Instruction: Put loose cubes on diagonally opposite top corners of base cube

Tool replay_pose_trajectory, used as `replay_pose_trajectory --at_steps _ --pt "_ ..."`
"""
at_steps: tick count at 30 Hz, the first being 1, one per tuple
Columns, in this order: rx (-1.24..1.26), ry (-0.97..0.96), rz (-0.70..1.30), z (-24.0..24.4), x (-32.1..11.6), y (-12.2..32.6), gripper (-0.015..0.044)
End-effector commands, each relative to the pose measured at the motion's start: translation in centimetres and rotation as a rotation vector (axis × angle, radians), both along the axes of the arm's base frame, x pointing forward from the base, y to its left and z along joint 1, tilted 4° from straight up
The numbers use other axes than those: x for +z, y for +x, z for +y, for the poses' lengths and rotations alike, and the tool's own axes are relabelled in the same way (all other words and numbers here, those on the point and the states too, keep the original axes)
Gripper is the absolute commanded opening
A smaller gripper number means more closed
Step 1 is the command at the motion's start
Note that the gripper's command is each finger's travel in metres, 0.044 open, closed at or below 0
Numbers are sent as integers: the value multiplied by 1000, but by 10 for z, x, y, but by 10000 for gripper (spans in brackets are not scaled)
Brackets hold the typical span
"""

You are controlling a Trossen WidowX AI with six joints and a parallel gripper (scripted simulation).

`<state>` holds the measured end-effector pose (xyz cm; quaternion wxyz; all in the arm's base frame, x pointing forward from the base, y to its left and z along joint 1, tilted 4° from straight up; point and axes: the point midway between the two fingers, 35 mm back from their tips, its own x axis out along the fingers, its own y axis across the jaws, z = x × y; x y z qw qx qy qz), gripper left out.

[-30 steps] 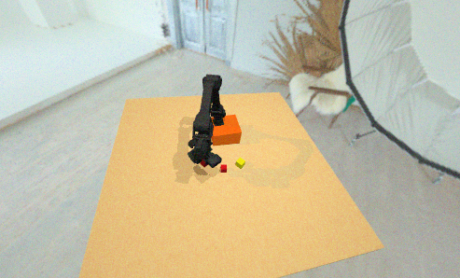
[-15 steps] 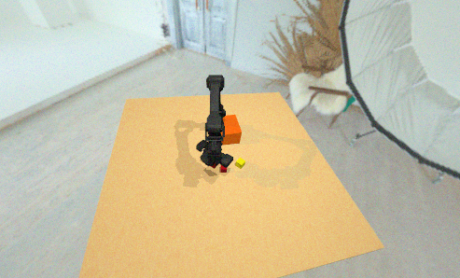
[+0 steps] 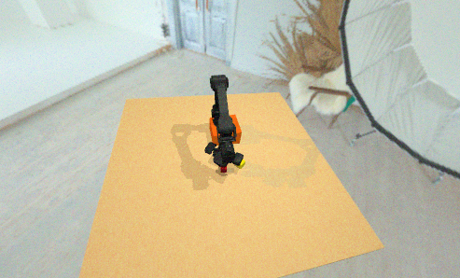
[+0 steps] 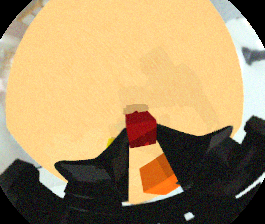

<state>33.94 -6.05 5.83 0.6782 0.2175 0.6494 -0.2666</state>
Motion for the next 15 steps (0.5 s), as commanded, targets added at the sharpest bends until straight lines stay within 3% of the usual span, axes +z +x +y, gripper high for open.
replay_pose_trajectory --at_steps 1,15 --pt "56 7 6 14 -4 0 105" --pt "236 8 20 57 -15 -2 105"
